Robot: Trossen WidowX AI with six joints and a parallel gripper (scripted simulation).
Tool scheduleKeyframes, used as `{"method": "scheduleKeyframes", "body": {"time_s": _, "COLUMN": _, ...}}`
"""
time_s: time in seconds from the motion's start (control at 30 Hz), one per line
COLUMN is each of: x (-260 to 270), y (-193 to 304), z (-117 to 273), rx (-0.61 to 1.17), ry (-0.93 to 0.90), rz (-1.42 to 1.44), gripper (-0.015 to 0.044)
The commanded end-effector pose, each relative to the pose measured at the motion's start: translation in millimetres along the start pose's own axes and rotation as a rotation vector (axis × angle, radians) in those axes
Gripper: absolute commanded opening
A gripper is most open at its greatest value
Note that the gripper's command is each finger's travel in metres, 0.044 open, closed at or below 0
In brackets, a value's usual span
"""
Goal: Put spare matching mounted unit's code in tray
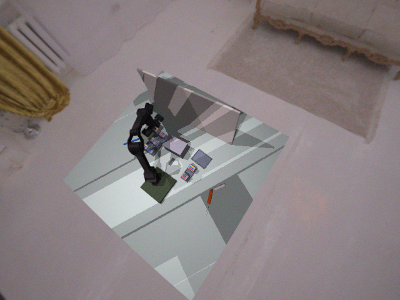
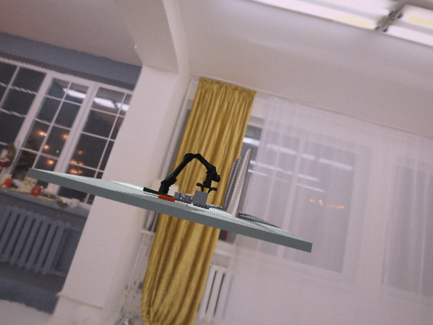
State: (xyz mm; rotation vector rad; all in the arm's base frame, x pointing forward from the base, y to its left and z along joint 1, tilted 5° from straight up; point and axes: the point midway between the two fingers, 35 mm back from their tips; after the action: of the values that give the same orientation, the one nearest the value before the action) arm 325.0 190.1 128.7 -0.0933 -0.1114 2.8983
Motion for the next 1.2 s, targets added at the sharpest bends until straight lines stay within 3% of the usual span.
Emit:
{"method": "scheduleKeyframes", "body": {"time_s": 0.0, "x": 0, "y": 1, "z": 26, "rx": -0.008, "ry": 0.014, "rz": -0.002, "gripper": 0.0000}}
{"method": "scheduleKeyframes", "body": {"time_s": 0.33, "x": 1, "y": 1, "z": 28, "rx": -0.007, "ry": 0.009, "rz": -0.001, "gripper": 0.0000}}
{"method": "scheduleKeyframes", "body": {"time_s": 0.97, "x": -3, "y": -4, "z": 97, "rx": -0.027, "ry": 0.033, "rz": -0.003, "gripper": 0.0000}}
{"method": "scheduleKeyframes", "body": {"time_s": 1.17, "x": -9, "y": 3, "z": 102, "rx": -0.026, "ry": 0.035, "rz": -0.003, "gripper": 0.0000}}
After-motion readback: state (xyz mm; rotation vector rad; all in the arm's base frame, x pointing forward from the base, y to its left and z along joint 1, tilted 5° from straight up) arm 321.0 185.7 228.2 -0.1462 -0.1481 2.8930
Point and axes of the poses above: the point midway between the two fingers, 35 mm back from their tips, its own z axis back along the fingers, its own x axis across the jaws, y = z × x, and after that the axes turned 7 degrees about -z, right-handed
